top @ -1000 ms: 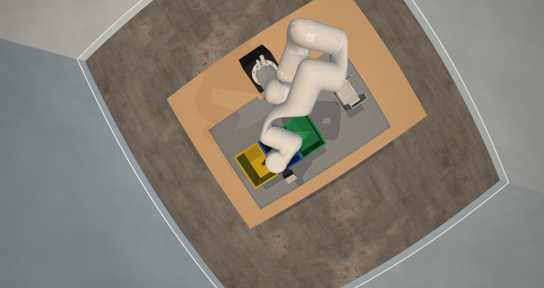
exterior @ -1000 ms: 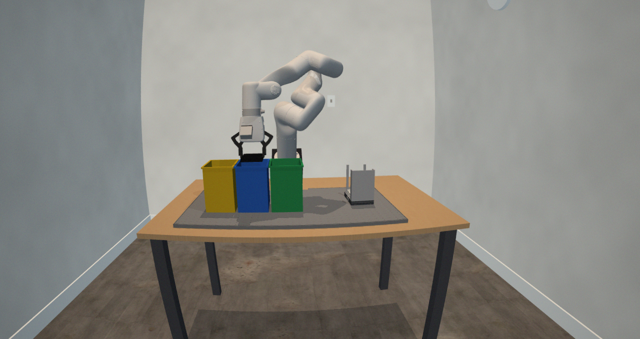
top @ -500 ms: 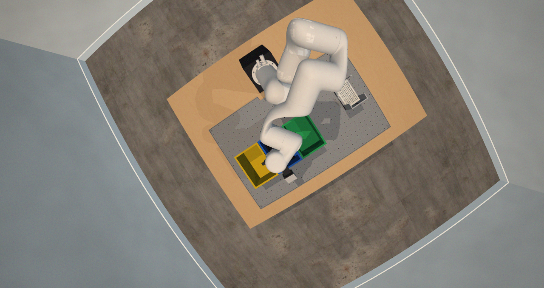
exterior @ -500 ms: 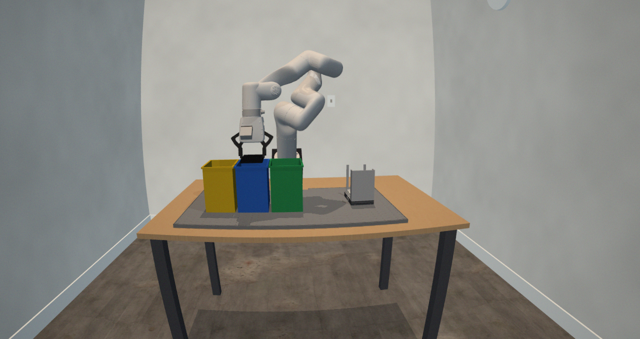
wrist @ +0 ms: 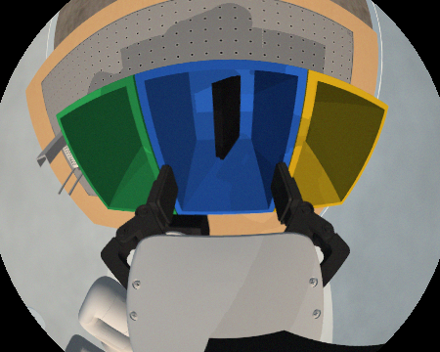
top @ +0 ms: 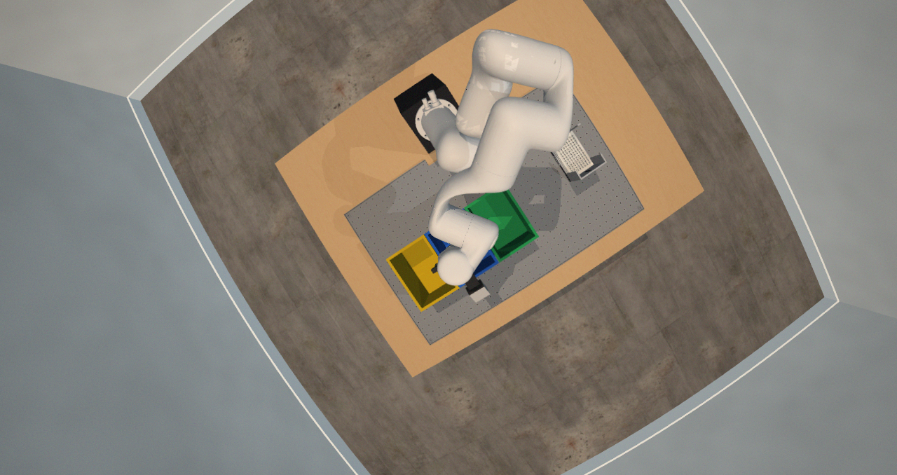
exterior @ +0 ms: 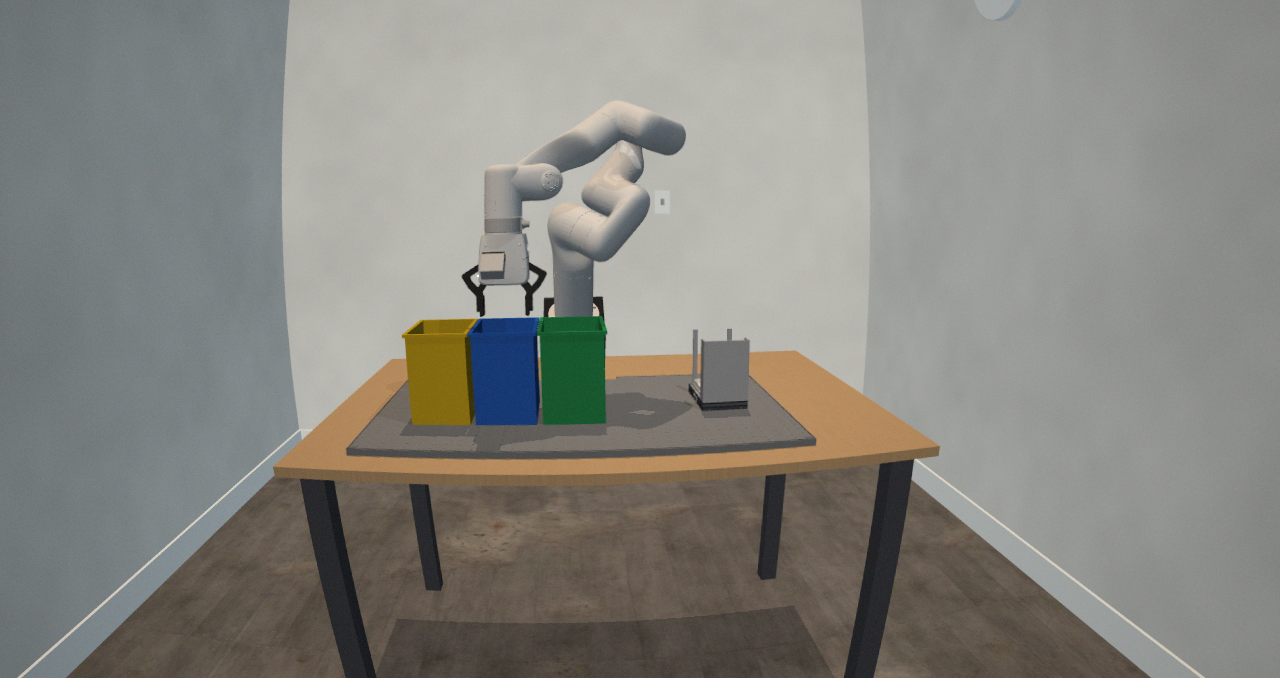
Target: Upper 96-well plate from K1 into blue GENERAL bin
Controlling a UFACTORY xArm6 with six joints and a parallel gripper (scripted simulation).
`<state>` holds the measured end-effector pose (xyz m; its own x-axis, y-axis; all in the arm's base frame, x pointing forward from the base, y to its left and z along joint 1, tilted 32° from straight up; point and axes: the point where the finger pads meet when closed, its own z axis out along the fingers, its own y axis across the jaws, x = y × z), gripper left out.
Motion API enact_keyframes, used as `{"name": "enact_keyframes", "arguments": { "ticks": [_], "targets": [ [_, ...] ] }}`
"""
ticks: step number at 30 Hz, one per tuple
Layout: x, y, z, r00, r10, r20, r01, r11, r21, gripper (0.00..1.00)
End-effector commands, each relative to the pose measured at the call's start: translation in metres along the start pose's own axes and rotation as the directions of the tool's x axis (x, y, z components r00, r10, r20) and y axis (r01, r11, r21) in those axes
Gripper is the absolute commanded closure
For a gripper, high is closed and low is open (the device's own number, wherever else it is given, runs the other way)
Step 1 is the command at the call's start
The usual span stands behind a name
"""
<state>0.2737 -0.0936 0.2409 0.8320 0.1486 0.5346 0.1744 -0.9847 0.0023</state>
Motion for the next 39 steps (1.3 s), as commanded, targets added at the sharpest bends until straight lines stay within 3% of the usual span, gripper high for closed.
{"name": "enact_keyframes", "arguments": {
  "ticks": [1,13,30,39],
  "targets": [
    [0.001,0.0,-0.001,1.0,-0.001,-0.002,0.001,1.0,-0.002,0.0],
    [0.001,0.0,-0.001,1.0,-0.001,-0.002,0.001,1.0,-0.002,0.0],
    [0.001,0.0,-0.041,1.0,-0.001,-0.002,0.001,1.0,-0.002,0.0],
    [0.001,0.0,-0.041,1.0,-0.001,-0.002,0.001,1.0,-0.002,0.0]
  ]
}}
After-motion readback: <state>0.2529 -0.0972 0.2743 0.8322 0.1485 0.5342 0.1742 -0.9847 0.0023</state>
